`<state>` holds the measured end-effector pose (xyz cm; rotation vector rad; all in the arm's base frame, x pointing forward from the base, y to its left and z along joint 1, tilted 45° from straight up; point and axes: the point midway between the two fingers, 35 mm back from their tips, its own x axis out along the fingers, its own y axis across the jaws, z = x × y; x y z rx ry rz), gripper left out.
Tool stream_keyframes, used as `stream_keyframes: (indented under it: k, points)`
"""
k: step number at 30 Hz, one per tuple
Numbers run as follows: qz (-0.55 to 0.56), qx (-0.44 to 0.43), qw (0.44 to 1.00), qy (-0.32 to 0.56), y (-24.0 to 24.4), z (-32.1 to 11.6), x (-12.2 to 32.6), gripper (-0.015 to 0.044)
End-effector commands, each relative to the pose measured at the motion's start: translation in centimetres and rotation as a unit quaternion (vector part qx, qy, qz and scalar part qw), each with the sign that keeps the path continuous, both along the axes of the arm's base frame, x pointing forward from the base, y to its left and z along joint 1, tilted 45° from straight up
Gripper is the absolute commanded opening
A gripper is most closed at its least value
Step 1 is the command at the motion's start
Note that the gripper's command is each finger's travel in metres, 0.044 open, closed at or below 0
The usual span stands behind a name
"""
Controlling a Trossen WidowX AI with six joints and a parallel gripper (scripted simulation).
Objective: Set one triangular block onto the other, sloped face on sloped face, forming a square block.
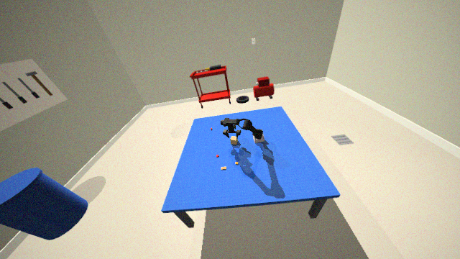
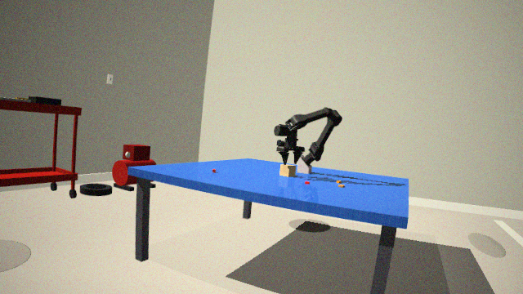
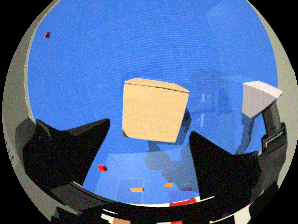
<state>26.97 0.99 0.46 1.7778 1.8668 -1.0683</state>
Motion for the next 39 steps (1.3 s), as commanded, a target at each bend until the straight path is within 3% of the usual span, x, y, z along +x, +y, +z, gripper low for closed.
stream_keyframes:
  k: [1, 5, 39]
  points:
    - [-0.004, -0.005, 1.0, -0.008, -3.4, 3.0, 0.9, 0.044]
    - [-0.003, -0.004, 1.0, -0.008, -5.7, 5.7, 0.9, 0.044]
    - [-0.012, -0.005, 1.0, -0.011, -5.7, 5.3, 1.1, 0.044]
